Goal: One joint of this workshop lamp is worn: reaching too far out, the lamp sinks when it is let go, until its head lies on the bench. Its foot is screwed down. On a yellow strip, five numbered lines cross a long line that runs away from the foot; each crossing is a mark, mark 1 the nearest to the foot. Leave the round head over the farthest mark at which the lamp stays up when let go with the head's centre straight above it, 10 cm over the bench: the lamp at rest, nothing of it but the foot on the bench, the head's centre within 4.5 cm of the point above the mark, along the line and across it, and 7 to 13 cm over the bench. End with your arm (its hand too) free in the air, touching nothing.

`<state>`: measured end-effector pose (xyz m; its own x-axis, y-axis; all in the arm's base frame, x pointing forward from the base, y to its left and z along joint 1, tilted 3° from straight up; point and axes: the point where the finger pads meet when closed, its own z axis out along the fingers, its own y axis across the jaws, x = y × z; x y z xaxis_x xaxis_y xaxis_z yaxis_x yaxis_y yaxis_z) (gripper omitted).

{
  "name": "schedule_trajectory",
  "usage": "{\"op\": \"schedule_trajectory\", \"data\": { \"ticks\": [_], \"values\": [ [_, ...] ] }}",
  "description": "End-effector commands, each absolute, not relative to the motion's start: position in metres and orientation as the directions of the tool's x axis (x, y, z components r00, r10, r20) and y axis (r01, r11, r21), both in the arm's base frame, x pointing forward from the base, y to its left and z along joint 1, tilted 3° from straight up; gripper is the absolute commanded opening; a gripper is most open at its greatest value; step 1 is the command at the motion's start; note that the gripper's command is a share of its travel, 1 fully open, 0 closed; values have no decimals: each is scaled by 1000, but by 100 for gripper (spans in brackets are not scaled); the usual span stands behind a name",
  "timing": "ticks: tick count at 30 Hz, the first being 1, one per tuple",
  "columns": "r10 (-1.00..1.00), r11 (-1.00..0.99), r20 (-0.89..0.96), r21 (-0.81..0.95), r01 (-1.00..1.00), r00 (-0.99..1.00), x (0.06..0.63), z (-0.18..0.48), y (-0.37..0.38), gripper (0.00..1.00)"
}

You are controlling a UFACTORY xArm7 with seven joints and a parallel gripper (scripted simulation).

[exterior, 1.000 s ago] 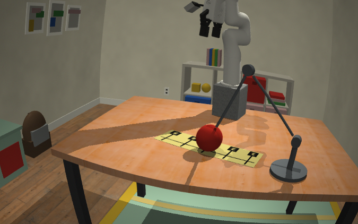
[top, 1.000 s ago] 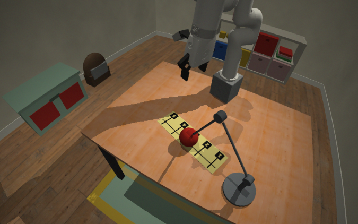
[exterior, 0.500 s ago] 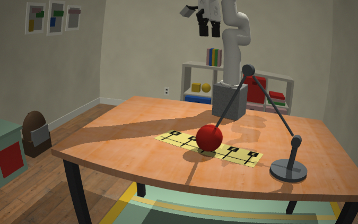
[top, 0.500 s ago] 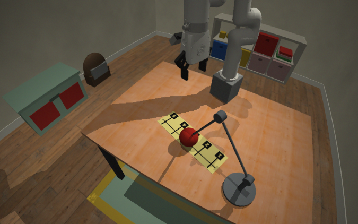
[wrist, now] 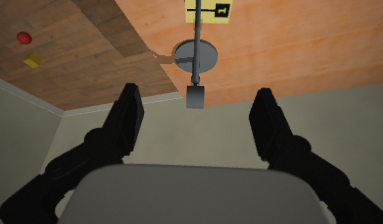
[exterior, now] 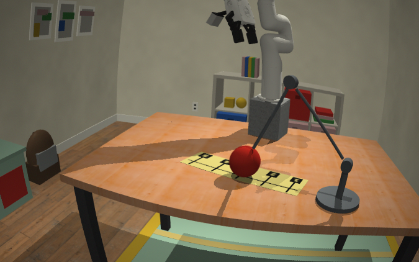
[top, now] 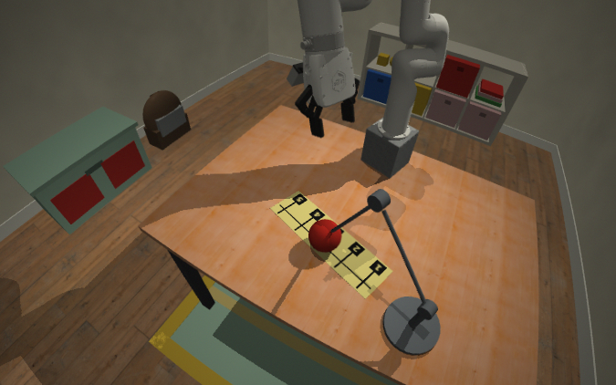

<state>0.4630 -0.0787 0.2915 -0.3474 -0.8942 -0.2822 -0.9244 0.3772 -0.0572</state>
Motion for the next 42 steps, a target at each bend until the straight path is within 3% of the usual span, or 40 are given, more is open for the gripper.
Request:
{"op": "schedule_trajectory", "data": {
  "ticks": [1, 20, 42],
  "values": [
    [-875, 376, -353, -59, -925, -333, 464, 293, -79, 100],
    [-781, 380, -557, -64, -923, -283, 464, 293, -79, 100],
    [-767, 383, -578, -66, -921, -278, 469, 175, -82, 100]
  ]
}}
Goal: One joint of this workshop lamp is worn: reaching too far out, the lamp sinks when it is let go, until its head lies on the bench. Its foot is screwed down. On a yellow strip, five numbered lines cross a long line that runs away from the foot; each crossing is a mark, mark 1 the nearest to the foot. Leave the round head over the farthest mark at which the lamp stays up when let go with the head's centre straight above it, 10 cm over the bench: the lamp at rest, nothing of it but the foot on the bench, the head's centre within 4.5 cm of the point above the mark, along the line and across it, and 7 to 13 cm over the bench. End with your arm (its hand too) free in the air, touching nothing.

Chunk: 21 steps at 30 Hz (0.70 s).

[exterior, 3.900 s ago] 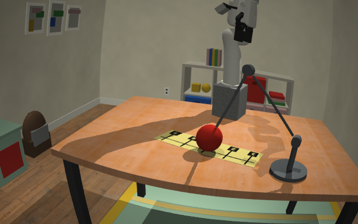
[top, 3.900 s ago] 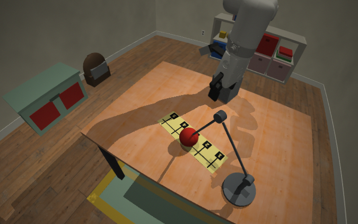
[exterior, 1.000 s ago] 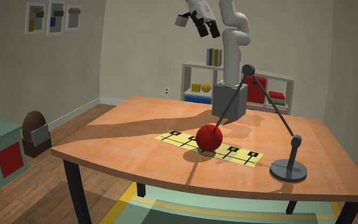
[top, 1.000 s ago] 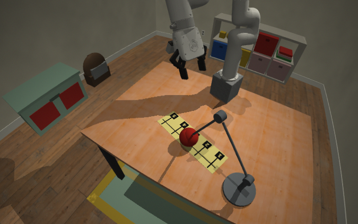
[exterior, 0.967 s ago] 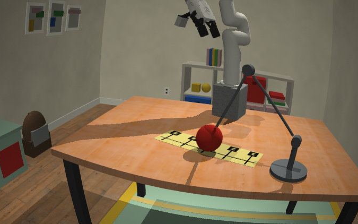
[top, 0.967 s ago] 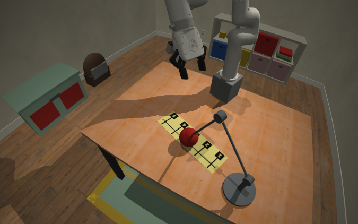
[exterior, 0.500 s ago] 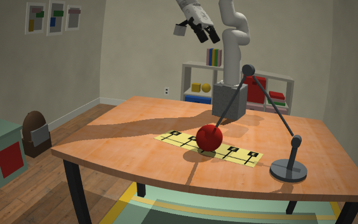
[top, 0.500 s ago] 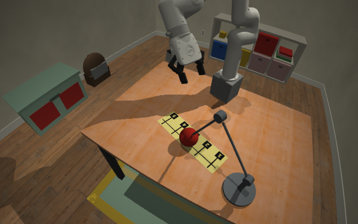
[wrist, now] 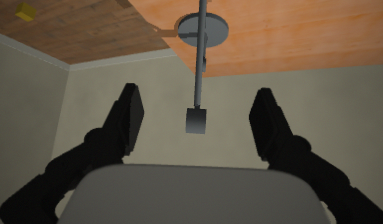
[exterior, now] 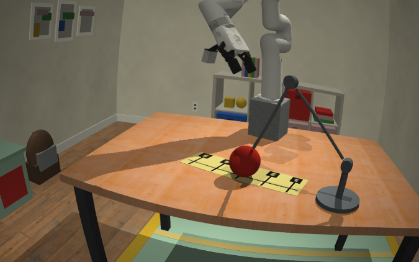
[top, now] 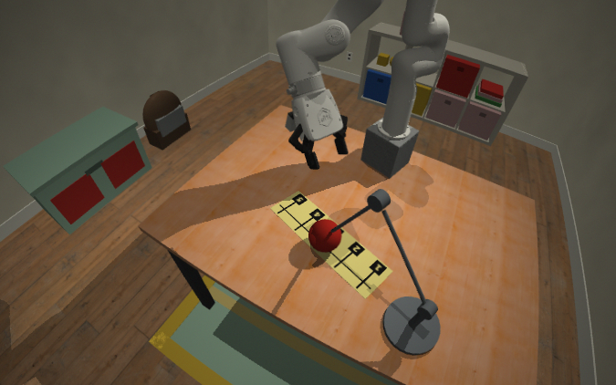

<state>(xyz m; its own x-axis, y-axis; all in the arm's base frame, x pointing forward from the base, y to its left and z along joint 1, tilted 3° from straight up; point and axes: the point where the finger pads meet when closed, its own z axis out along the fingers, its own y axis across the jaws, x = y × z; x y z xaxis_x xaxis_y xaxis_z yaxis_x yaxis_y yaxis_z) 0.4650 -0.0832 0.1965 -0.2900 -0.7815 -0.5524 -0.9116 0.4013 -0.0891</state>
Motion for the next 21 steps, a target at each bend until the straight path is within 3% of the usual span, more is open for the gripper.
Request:
{"op": "schedule_trajectory", "data": {
  "ticks": [1, 10, 21],
  "values": [
    [-766, 384, -579, -67, -921, -278, 469, 169, -82, 100],
    [-758, 390, -592, -73, -918, -275, 470, 123, -83, 100],
    [-752, 381, -602, -64, -922, -269, 472, 114, -84, 100]
  ]
}}
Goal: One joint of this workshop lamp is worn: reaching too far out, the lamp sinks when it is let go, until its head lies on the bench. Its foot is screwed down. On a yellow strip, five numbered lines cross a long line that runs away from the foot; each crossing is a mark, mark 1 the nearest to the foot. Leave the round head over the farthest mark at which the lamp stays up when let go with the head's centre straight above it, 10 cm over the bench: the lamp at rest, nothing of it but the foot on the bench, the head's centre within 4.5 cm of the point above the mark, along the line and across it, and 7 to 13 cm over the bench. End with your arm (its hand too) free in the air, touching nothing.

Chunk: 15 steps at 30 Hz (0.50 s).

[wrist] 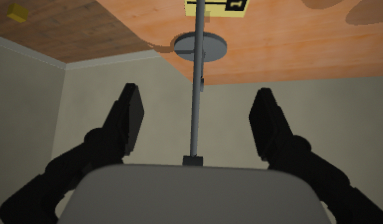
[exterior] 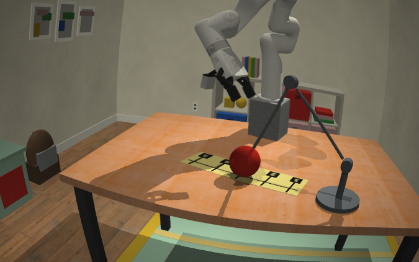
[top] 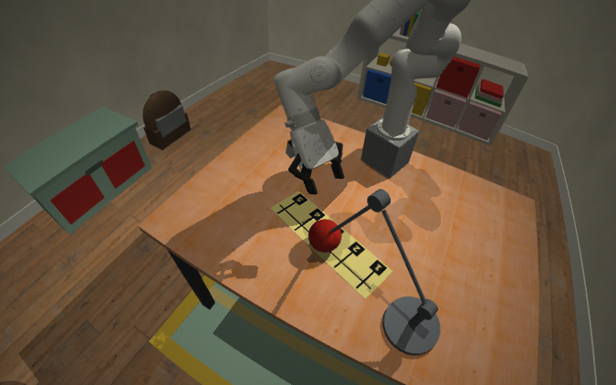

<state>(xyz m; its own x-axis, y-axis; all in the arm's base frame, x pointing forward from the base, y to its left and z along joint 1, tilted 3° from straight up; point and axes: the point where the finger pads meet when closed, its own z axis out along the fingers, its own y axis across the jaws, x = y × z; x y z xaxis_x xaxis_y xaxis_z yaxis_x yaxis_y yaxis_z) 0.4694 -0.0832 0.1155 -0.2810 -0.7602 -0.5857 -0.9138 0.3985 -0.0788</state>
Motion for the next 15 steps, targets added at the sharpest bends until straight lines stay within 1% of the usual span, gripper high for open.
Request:
{"op": "schedule_trajectory", "data": {
  "ticks": [1, 15],
  "values": [
    [-751, 380, -603, -63, -923, -268, 472, 113, -84, 100],
    [-748, 376, -608, -59, -925, -266, 478, 93, -74, 100]
  ]
}}
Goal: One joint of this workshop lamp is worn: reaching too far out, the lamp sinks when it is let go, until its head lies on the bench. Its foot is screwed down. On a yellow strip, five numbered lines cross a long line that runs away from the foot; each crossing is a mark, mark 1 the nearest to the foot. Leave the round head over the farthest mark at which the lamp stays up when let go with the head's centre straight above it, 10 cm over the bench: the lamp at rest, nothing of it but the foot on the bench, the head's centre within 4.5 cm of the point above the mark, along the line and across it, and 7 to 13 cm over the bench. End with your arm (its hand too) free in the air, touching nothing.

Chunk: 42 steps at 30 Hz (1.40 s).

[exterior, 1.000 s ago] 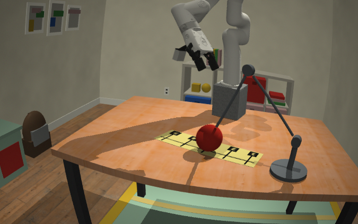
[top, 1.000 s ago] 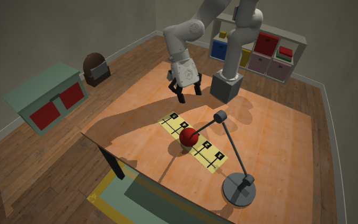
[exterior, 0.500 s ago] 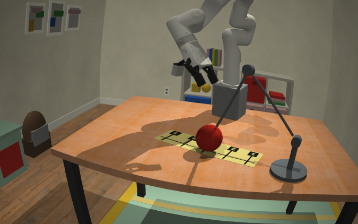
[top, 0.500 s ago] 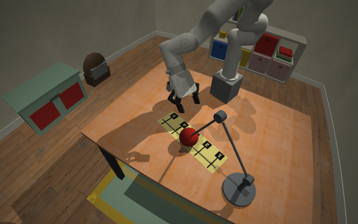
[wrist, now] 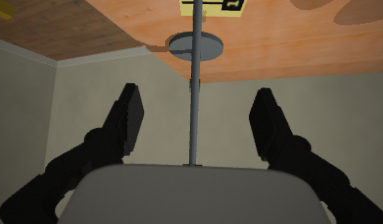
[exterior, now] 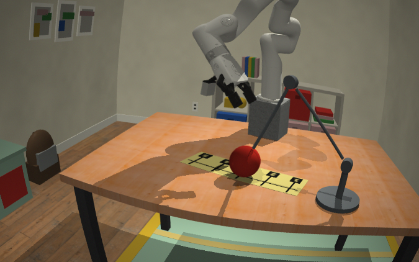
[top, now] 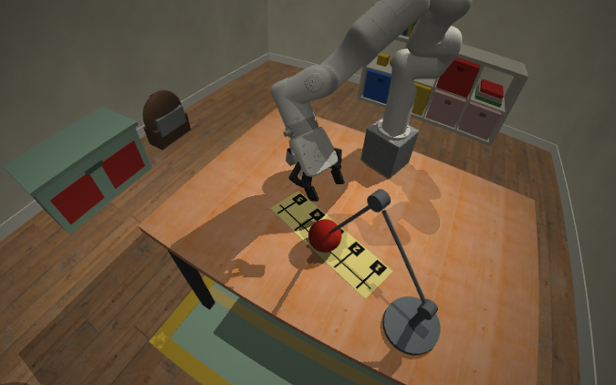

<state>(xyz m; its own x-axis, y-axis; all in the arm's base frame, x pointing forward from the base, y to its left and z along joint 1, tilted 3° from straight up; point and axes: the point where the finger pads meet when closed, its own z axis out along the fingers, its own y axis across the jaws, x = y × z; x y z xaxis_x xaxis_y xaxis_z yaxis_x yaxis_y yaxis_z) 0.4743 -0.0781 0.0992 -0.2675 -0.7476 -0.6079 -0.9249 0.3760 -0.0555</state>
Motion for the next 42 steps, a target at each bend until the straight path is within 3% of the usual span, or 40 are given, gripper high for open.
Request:
{"op": "schedule_trajectory", "data": {
  "ticks": [1, 42],
  "values": [
    [-748, 377, -608, -59, -925, -266, 479, 91, -72, 100],
    [-748, 375, -608, -57, -925, -266, 502, 19, -22, 100]
  ]
}}
